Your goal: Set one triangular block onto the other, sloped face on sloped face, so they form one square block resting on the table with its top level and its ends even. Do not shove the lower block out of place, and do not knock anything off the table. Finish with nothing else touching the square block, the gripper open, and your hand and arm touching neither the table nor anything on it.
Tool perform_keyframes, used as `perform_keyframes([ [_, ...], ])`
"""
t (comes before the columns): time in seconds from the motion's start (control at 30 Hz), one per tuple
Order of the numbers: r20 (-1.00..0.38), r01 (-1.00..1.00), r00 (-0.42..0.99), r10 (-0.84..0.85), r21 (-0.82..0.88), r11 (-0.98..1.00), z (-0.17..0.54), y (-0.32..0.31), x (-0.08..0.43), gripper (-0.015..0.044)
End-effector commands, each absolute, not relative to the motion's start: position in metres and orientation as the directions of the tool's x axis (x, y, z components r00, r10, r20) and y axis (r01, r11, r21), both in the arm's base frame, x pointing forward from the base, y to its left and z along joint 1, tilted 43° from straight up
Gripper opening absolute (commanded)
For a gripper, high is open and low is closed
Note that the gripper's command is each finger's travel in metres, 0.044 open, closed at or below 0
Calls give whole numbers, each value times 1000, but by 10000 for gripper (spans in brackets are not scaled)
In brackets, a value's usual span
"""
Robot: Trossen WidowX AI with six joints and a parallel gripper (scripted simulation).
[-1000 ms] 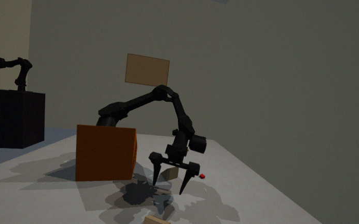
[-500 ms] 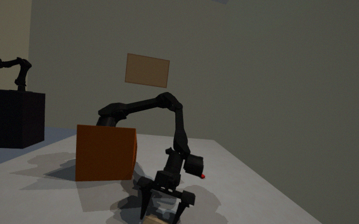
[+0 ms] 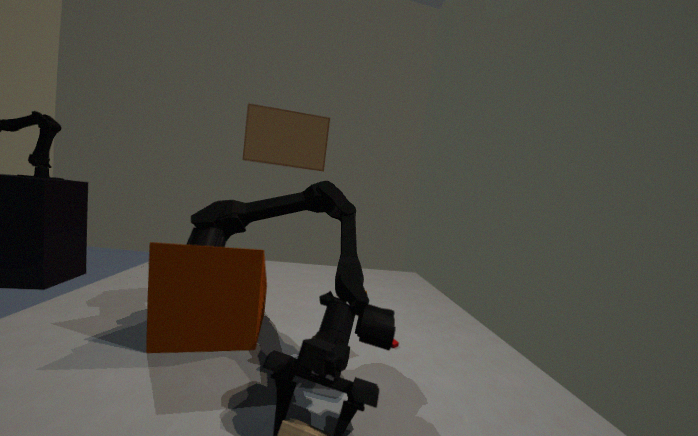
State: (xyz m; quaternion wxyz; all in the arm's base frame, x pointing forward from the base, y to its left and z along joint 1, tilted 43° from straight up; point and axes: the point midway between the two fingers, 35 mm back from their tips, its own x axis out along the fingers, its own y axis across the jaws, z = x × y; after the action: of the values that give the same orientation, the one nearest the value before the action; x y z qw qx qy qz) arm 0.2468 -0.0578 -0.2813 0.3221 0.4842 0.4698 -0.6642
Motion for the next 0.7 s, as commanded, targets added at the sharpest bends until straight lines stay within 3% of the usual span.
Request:
perform_keyframes([
  [0.0,-946,883,-324,27,-312,-351,-281,-58,247,309],
  [0.23,-946,883,-324,27,-312,-351,-281,-58,247,262],
  [0.57,-946,883,-322,26,-310,-351,-263,-75,250,0],
  [0.67,-947,884,-321,25,-309,-352,-252,-85,251,0],
])
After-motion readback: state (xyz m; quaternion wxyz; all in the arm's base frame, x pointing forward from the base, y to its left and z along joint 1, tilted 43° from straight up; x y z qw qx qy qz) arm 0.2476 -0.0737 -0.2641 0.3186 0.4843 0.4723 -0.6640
